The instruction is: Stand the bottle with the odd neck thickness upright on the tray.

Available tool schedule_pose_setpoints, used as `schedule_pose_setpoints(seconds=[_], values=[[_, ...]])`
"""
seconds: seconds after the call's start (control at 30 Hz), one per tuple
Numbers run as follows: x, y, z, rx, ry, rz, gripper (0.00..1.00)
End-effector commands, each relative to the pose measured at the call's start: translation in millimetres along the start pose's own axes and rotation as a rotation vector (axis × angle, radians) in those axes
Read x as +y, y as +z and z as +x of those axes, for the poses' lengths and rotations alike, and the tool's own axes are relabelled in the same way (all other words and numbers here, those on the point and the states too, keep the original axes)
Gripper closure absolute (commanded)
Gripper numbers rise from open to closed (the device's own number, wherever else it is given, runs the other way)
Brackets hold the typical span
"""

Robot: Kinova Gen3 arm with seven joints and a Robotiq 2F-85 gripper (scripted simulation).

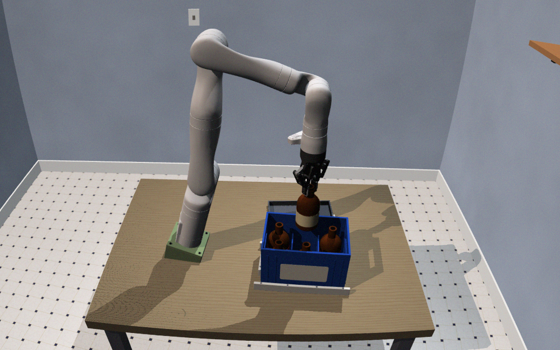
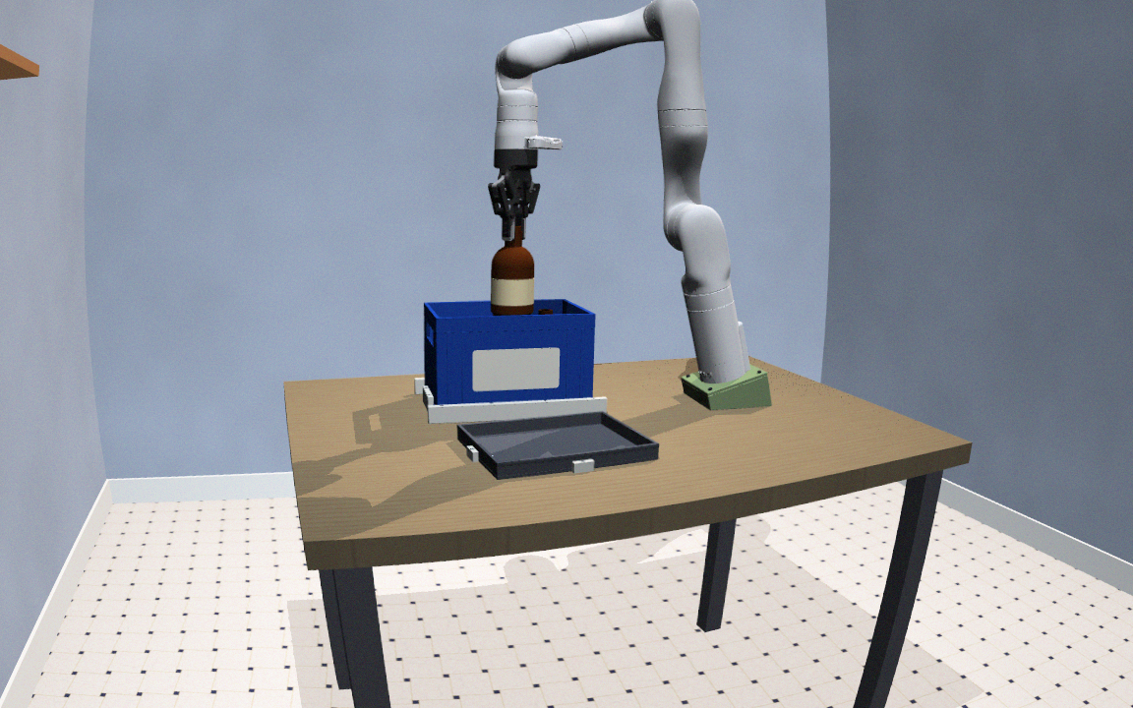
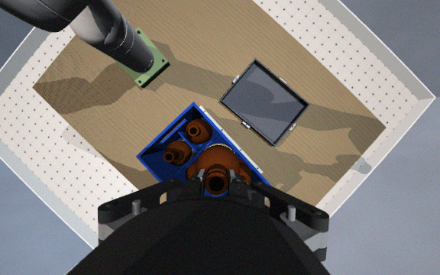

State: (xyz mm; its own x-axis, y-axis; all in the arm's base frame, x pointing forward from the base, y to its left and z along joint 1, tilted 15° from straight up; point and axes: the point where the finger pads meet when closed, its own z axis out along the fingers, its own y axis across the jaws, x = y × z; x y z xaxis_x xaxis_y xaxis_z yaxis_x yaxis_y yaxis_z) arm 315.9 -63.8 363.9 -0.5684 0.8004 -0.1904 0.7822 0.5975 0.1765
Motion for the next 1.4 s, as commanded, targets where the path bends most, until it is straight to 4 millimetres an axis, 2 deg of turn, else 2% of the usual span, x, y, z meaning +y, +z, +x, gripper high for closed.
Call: schedule_pose_setpoints(seconds=[0.0, 0.7, 1.37], values=[[0.3, -1.1, -0.2, -0.001, 0.0, -0.001, 1.0], [0.2, -18.3, -0.2, -0.001, 0.0, -0.001, 1.0], [0.2, -19.4, -0.2, -0.001, 0.0, -0.001, 1.0]])
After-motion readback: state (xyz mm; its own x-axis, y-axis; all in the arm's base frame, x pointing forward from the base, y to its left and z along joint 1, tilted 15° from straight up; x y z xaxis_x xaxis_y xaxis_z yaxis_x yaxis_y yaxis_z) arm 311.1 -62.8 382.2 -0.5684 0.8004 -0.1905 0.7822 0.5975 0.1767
